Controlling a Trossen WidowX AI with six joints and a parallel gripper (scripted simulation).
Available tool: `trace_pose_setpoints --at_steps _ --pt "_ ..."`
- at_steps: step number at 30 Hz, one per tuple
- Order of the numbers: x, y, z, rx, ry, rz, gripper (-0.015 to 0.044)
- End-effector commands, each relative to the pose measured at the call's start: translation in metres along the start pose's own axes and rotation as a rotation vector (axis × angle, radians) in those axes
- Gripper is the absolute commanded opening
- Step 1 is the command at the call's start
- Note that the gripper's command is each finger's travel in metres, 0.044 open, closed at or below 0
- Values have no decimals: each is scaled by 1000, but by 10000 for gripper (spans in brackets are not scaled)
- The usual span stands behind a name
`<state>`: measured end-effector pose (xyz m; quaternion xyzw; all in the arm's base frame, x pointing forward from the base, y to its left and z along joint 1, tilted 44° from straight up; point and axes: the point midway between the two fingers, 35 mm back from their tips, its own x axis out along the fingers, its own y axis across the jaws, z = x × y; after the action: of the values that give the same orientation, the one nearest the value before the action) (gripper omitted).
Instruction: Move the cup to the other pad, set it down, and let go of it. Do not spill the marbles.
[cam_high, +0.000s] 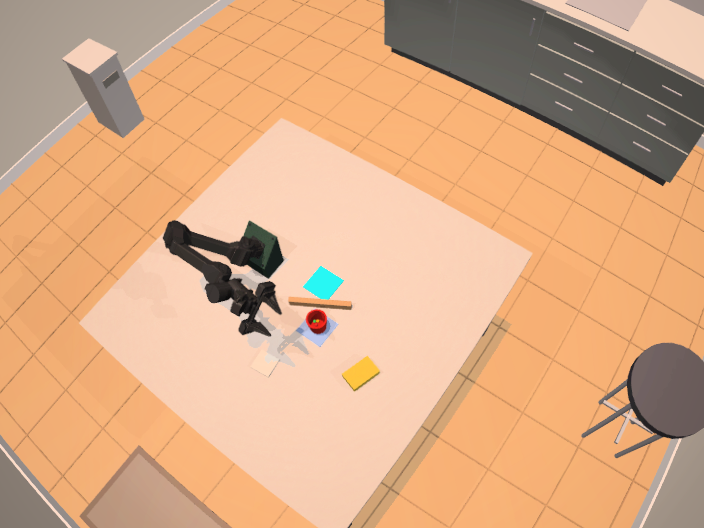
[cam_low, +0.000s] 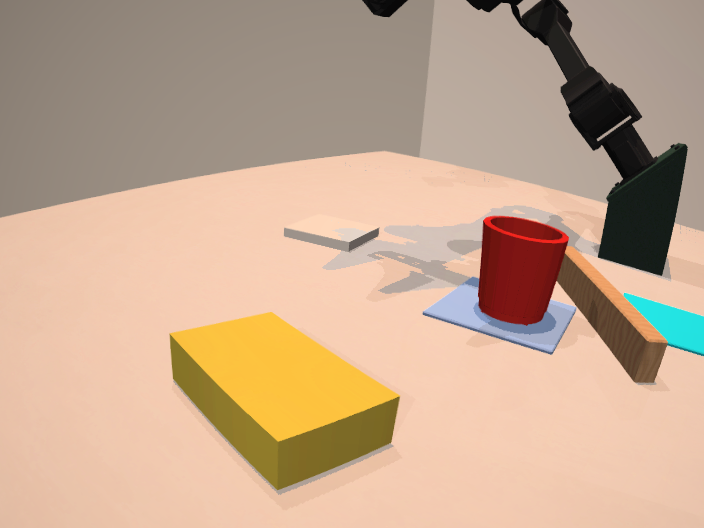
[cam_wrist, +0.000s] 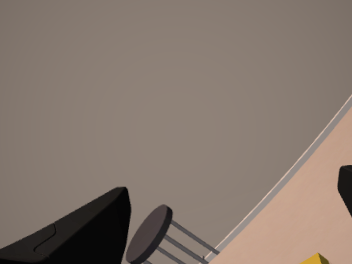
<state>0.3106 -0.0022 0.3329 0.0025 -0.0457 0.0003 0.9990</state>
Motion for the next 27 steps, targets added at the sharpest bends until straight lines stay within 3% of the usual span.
trace_pose_setpoints --at_steps 1,5,10,16,22,27 --pt "2 0 -3 14 13 -4 374" --pt "26 -4 -58 273 272 -118 269" --pt "35 -6 -141 558 593 -416 148" --pt "14 -11 -216 691 789 -897 148" --pt "-14 -21 -254 601 732 -1354 148" --pt "-18 -23 -257 555 685 -1437 148"
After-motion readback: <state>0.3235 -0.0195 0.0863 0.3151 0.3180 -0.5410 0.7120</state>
